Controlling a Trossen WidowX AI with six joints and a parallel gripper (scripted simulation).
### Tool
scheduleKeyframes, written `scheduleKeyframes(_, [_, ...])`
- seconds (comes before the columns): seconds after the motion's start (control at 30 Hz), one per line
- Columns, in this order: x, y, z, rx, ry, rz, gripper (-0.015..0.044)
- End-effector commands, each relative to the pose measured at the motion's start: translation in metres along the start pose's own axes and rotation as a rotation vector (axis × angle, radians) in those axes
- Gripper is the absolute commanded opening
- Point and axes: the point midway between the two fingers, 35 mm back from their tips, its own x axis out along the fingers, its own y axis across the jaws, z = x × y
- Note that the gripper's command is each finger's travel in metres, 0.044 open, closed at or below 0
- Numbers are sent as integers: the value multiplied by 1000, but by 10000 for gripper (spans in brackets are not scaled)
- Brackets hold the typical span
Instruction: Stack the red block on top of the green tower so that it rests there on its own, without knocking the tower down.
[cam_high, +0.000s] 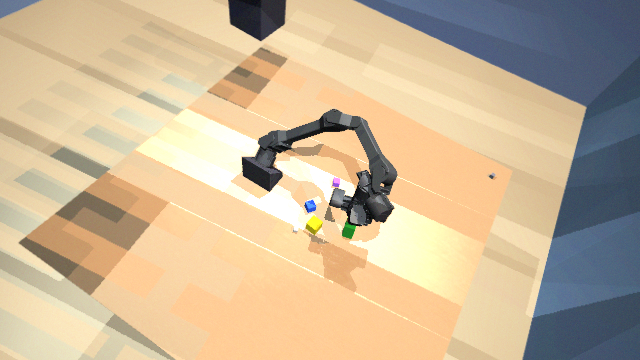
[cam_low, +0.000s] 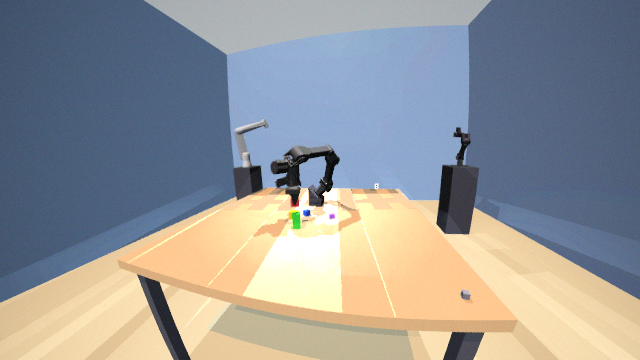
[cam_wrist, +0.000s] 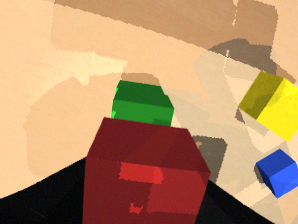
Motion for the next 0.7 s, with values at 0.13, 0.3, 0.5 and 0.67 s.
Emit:
scheduleKeyframes(0.13, [14, 1, -2, -1, 4, -5, 0])
scheduleKeyframes(0.3, [31, 2, -3, -1, 5, -5, 0])
scheduleKeyframes(0.5, [38, 2, -3, -2, 6, -5, 0])
scheduleKeyframes(0.67, [38, 2, -3, -2, 6, -5, 0])
